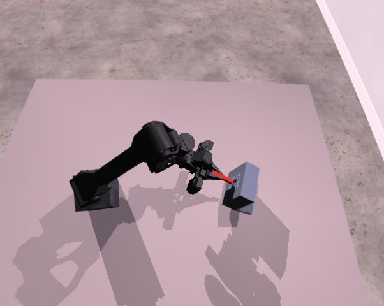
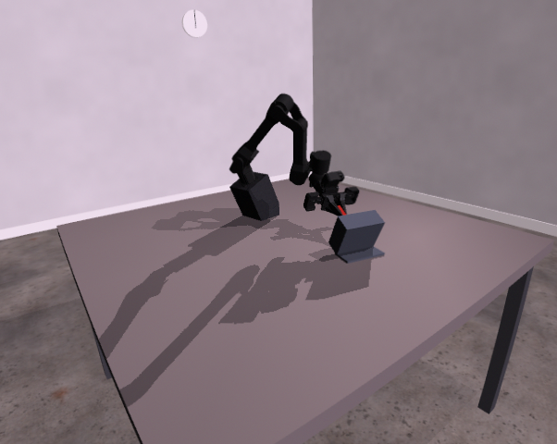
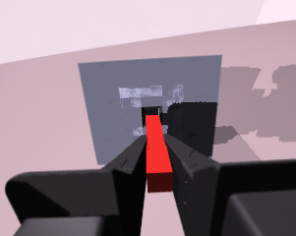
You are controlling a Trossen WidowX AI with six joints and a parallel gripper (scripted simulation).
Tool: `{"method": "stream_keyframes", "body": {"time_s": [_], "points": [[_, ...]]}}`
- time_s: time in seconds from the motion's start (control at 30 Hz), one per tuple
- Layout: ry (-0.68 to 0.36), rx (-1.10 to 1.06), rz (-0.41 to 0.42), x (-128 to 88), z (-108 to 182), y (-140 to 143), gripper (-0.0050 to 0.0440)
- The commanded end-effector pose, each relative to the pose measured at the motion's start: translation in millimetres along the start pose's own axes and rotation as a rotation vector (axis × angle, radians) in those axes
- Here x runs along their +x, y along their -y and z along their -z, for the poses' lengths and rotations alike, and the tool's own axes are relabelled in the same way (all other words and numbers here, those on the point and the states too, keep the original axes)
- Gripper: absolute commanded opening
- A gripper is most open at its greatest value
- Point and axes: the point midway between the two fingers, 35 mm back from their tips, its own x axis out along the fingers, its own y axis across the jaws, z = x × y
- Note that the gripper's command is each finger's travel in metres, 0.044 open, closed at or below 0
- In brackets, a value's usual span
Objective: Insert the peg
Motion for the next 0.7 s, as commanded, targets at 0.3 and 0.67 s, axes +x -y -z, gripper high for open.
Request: {"method": "stream_keyframes", "body": {"time_s": [0.3, 0.67], "points": [[0.009, 0.010, 0.002, -0.1, -10.0, 0.1, 0.0000], [0.009, 0.010, 0.002, -0.1, -12.9, 0.2, 0.0000]]}}
